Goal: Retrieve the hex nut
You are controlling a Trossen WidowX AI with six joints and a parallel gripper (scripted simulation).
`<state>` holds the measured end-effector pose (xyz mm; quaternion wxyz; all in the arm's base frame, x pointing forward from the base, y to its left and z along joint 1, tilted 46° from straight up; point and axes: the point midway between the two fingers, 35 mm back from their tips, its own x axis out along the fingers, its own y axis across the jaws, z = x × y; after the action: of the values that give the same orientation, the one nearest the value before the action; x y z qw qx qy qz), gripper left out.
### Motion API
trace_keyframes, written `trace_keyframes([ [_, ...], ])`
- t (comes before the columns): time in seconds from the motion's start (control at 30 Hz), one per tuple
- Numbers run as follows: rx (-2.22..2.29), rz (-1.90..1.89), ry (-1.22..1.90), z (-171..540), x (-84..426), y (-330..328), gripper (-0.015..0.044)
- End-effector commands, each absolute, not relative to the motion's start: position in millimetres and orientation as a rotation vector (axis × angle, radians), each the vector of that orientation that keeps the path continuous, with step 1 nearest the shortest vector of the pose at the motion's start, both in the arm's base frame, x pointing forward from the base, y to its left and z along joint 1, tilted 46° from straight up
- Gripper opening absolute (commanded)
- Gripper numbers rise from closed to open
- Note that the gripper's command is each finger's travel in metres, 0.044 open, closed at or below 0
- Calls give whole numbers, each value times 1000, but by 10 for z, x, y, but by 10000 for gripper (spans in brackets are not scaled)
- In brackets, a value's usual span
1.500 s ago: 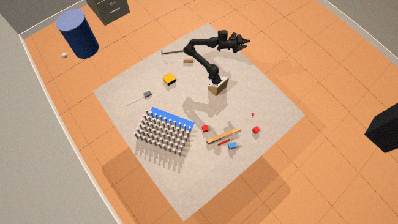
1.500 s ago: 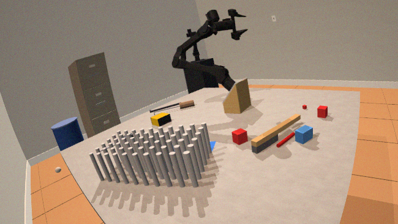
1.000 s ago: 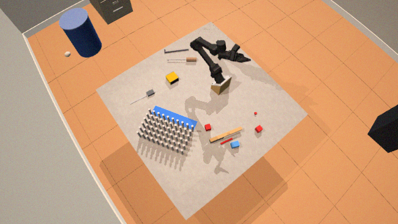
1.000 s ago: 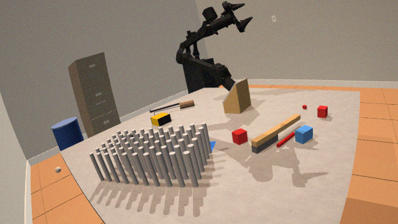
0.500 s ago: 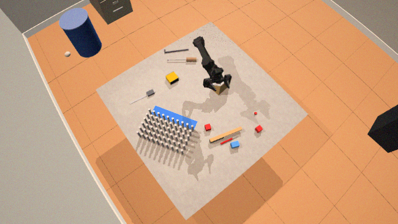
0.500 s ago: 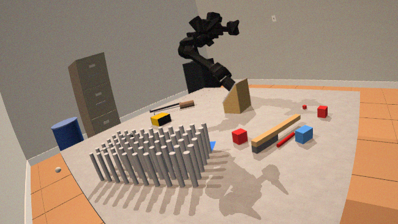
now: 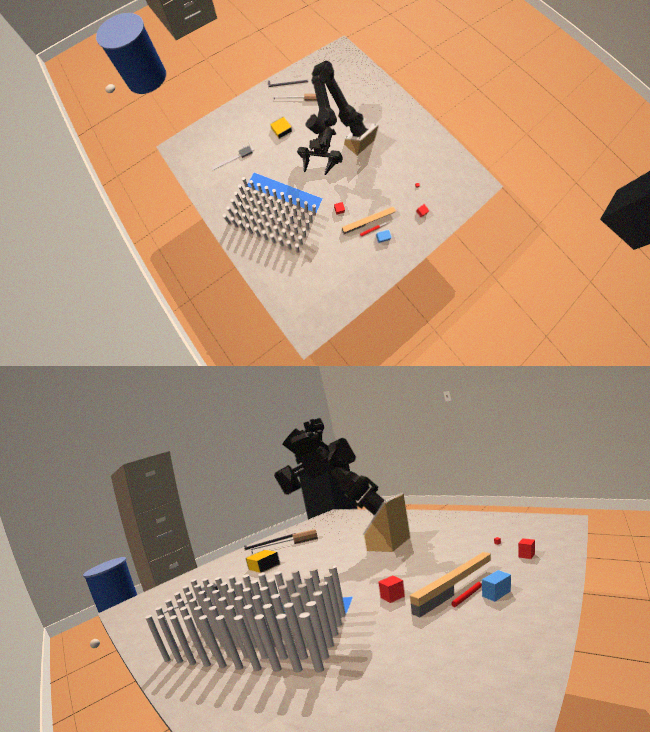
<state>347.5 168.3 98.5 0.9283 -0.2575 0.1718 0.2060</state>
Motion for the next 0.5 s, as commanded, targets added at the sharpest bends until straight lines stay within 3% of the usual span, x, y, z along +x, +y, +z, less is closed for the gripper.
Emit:
trace_keyframes([
  [0.0,-468,206,379,893,3675,1124,440],
  [0.23,-354,-178,386,803,3797,95,440],
  [0.47,-351,-188,386,801,3796,69,440],
])
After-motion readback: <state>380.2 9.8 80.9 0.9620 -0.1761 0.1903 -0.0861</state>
